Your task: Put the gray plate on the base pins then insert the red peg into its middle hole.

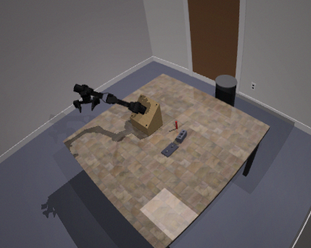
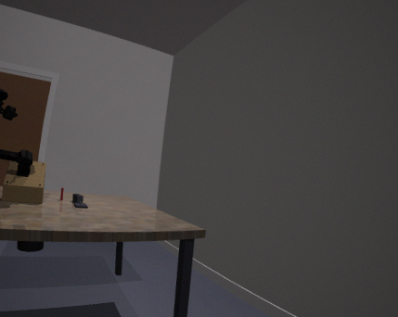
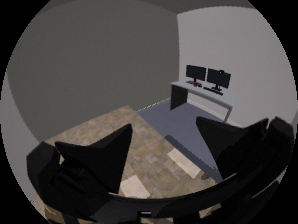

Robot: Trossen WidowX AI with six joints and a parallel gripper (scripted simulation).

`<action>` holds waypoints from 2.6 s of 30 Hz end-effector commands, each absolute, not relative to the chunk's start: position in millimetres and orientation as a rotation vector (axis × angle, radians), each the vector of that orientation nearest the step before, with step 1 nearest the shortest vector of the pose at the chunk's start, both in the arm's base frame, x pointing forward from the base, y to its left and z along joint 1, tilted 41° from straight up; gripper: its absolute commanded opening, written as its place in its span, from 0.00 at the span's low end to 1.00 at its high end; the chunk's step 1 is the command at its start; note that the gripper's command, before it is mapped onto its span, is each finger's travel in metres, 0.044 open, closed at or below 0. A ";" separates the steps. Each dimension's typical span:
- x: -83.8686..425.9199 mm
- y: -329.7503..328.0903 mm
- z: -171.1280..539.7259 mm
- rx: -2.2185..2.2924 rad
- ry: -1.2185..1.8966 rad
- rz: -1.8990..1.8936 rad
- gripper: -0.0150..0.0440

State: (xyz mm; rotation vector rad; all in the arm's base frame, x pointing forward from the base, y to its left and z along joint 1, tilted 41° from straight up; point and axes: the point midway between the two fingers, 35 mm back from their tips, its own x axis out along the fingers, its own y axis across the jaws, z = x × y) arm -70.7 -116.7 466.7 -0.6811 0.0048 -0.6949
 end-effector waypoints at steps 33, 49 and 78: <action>325.6 7.3 287.4 0.058 0.738 -0.543 1.00; 368.9 63.5 65.7 0.471 0.879 -1.084 1.00; 349.5 8.5 -83.2 0.535 0.788 -1.372 1.00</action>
